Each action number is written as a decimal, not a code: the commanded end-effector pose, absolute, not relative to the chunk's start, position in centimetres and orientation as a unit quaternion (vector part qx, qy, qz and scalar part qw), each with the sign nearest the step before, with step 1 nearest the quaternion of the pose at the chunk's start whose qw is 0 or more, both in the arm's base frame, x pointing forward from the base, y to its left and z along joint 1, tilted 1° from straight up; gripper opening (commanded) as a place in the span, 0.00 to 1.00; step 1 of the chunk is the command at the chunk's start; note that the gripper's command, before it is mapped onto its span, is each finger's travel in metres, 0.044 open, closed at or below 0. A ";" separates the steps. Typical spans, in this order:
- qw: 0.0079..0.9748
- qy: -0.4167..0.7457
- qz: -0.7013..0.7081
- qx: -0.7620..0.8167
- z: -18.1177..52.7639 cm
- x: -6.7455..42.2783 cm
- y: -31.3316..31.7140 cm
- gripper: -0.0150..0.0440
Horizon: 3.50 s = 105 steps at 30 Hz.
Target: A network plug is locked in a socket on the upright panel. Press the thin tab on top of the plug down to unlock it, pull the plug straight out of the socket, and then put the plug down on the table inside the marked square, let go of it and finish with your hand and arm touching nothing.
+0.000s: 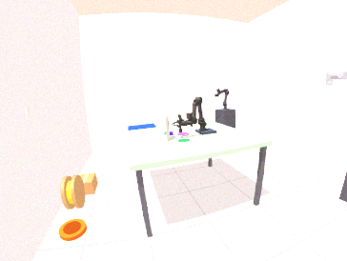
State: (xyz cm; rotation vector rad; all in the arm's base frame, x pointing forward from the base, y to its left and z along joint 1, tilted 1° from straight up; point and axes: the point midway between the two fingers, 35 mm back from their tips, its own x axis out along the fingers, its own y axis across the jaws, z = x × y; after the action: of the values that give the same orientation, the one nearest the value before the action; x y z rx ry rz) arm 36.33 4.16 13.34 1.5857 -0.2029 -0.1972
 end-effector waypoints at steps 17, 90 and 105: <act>0.692 -0.091 -0.087 0.710 13.4 35.0 4.9 0.25; 0.692 -0.090 -0.088 0.711 19.2 31.4 6.9 0.25; 0.714 -0.065 -0.133 0.685 18.2 32.2 4.1 0.25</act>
State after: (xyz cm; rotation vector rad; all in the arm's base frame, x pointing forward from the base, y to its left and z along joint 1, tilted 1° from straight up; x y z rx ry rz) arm 31.96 5.03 18.33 1.5300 -0.1554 -0.2689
